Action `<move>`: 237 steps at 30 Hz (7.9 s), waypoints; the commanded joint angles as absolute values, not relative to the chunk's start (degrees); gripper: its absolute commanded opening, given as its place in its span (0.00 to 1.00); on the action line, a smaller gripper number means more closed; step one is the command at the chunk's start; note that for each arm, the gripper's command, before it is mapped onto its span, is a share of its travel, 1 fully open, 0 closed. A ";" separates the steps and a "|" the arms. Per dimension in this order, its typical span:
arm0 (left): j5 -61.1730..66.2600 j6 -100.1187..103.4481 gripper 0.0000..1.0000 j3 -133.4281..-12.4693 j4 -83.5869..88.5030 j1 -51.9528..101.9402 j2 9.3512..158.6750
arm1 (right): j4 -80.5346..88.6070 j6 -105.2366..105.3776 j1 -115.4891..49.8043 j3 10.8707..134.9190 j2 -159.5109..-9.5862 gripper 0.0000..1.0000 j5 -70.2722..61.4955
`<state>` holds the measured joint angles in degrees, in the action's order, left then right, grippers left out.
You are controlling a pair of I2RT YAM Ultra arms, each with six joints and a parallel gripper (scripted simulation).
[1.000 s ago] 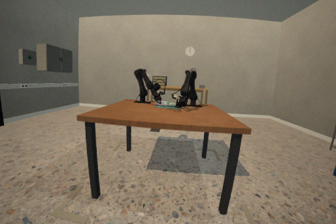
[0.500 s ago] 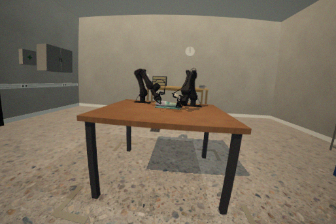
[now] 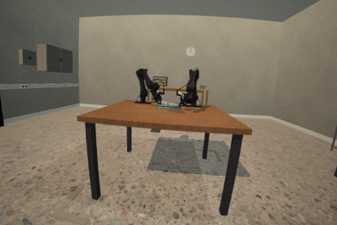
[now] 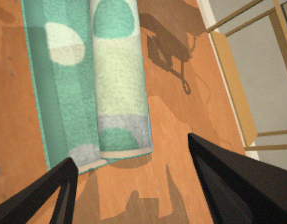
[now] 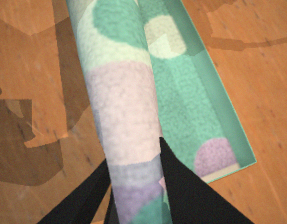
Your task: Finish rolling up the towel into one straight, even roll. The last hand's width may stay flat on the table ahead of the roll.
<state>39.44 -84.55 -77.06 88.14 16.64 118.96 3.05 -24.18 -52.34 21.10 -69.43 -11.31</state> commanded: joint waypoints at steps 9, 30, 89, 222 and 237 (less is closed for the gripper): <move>39.42 -86.89 0.89 -72.64 83.40 17.58 110.98 | 12.36 -23.16 -43.10 28.89 -76.25 0.30 -30.05; 36.55 -75.66 0.96 -33.77 38.78 27.67 61.65 | 29.99 -29.13 -31.45 41.67 -95.53 0.30 -54.09; 34.00 -73.89 0.49 -20.59 11.90 30.65 68.94 | 32.06 -32.56 -30.41 43.50 -101.58 0.30 -56.83; 43.83 -81.09 0.35 -69.42 77.09 24.90 121.41 | 64.02 -55.42 -17.39 55.24 -100.32 0.85 -54.62; 43.82 -81.17 0.72 -69.95 78.80 24.91 120.32 | 64.02 -55.42 -17.39 55.24 -100.32 0.85 -54.62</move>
